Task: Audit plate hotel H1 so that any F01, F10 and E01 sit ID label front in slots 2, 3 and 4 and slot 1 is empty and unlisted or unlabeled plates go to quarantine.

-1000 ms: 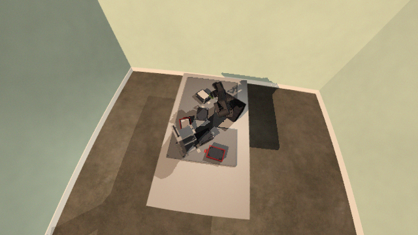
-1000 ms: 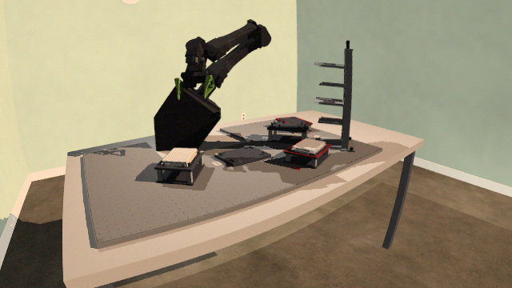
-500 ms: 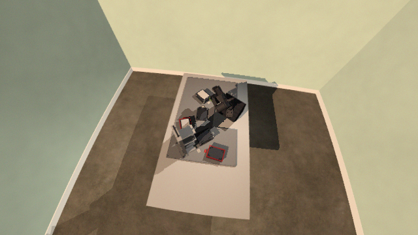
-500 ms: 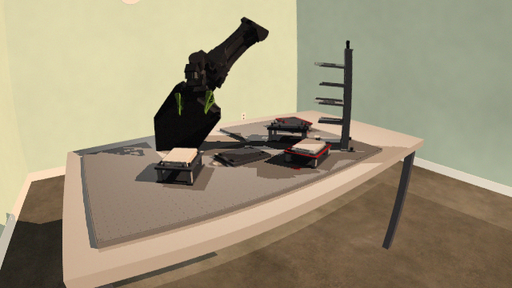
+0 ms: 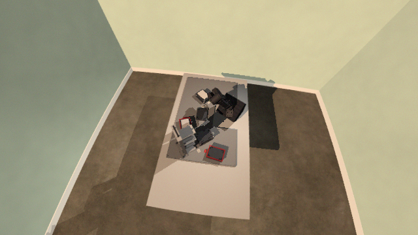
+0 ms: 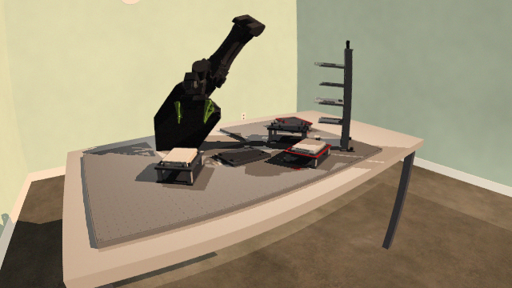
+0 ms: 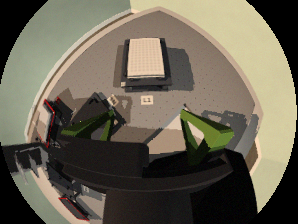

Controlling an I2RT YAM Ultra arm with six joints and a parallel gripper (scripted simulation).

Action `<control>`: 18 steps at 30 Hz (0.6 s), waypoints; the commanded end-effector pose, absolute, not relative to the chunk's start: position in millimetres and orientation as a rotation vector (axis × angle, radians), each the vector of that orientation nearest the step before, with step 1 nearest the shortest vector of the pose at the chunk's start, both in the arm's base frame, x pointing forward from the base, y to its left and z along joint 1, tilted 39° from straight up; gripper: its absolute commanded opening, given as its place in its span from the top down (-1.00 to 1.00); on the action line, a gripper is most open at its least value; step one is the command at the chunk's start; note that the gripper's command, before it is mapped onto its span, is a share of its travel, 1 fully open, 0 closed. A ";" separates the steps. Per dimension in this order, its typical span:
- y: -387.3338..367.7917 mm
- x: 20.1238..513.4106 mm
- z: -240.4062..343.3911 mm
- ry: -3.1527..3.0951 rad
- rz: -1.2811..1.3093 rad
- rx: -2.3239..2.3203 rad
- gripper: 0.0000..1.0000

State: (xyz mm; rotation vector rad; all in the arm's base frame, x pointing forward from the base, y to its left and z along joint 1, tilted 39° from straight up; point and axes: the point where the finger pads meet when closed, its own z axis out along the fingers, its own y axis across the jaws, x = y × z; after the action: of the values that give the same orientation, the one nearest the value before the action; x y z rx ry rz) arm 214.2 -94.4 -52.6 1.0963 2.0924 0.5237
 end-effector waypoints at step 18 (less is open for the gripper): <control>-123.9 230.2 -33.3 2.004 0.422 1.037 -1.00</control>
State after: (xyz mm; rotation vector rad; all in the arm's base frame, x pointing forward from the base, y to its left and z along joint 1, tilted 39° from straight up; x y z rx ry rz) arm 221.5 -106.1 -43.7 1.0630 2.0479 0.4778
